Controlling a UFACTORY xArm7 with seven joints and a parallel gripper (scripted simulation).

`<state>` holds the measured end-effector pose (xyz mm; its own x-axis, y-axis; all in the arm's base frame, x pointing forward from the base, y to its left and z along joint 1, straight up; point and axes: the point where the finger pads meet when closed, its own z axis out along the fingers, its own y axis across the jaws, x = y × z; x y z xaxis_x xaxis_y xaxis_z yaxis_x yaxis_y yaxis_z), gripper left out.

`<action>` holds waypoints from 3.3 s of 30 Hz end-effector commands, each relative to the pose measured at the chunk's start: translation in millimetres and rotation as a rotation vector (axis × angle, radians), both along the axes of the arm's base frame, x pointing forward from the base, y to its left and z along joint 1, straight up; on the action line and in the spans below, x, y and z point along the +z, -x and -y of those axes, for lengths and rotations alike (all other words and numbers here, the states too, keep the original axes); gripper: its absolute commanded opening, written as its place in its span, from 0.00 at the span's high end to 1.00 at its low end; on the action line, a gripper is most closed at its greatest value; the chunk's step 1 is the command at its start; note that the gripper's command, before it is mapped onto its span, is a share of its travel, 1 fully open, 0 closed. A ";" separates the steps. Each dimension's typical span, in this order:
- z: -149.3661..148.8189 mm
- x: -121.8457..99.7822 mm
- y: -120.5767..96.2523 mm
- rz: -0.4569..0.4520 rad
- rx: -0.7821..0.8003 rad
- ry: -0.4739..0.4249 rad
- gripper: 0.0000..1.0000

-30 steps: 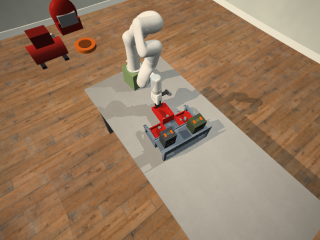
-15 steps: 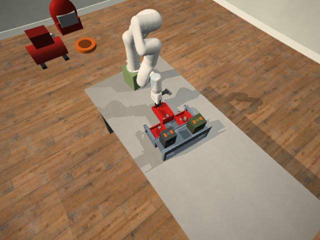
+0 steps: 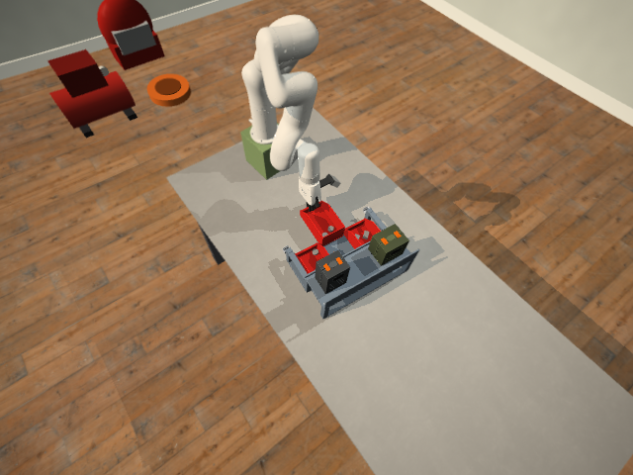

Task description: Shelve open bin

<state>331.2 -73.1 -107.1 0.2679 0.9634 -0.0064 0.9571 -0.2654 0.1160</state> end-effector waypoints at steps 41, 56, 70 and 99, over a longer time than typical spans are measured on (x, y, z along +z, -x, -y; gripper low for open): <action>0.3 1.8 -1.4 0.003 0.000 0.000 1.00; 0.3 1.2 -1.4 0.003 0.000 0.000 1.00; 0.3 1.2 -1.4 -0.054 -0.001 -0.016 1.00; 1.4 1.3 -5.2 -0.106 -0.001 -0.029 1.00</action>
<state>331.4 -73.1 -106.7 0.2683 0.9633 -0.0068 0.9633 -0.2683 0.0029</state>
